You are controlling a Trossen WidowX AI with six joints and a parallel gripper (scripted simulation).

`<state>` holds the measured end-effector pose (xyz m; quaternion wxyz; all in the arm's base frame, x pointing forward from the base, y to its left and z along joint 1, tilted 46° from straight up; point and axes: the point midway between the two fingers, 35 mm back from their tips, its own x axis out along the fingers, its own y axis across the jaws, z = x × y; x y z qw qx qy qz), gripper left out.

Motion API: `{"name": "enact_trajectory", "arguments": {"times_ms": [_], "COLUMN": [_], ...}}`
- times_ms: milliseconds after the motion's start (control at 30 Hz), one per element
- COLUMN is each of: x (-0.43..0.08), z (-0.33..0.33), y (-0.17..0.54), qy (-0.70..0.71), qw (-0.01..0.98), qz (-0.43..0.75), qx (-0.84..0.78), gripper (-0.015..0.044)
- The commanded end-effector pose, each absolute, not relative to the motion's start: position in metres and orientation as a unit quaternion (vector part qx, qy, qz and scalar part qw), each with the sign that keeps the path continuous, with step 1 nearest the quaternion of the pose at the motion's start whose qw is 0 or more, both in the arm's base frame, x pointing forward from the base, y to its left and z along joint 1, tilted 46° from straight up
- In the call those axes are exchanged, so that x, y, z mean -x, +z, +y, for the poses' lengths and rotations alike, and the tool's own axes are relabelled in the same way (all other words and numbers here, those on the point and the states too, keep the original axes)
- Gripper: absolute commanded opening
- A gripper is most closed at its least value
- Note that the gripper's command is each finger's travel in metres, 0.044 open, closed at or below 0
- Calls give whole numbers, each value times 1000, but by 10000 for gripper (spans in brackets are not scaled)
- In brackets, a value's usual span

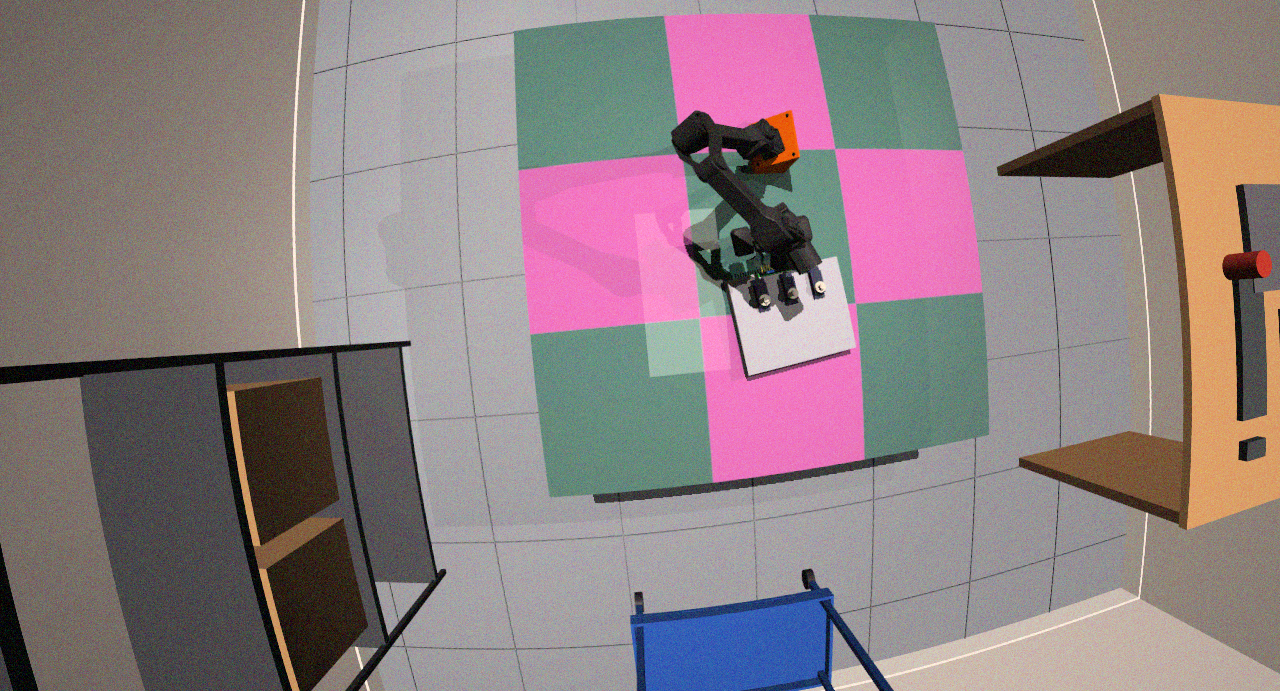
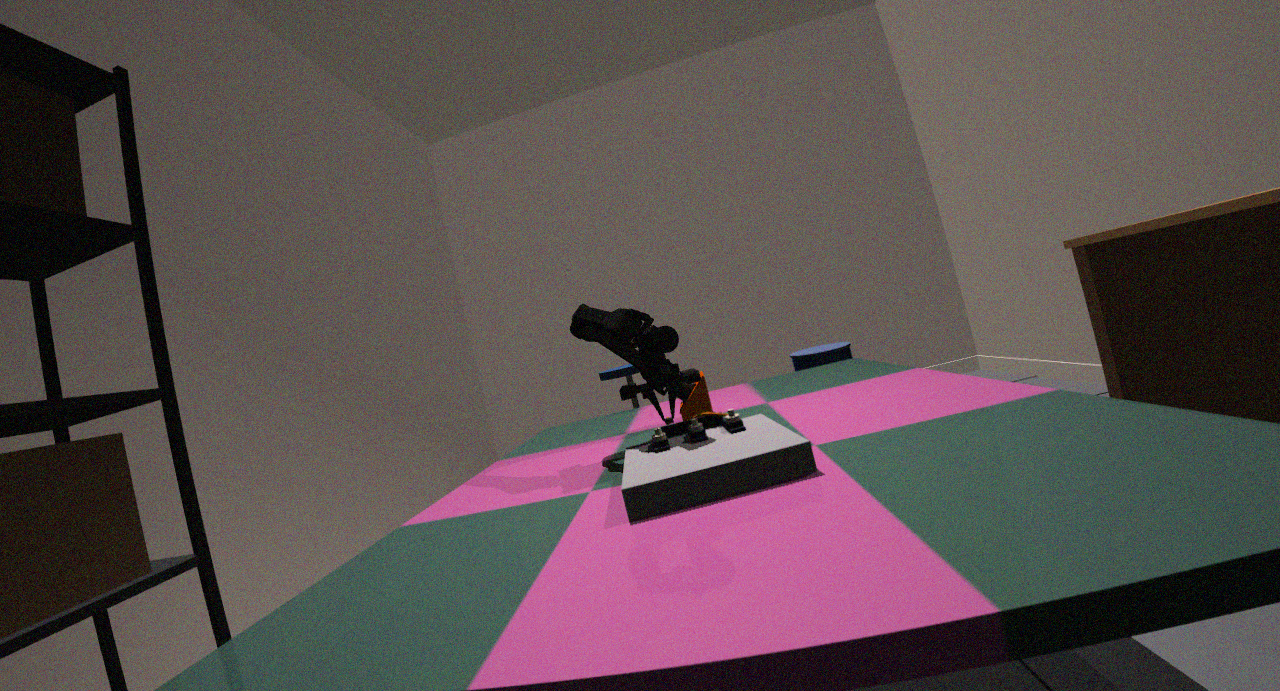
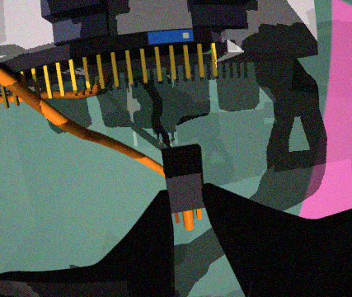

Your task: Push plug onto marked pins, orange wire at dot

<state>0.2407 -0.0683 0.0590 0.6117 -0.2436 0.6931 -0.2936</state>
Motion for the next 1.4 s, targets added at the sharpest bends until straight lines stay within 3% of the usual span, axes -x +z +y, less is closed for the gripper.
{"name": "enact_trajectory", "arguments": {"times_ms": [0,1367], "x": [-255,-285], "z": [-69,-71], "y": [58,57], "qy": [-293,-293], "qw": [614,614], "qz": [691,690], "qx": [246,246], "gripper": [0,0]}}
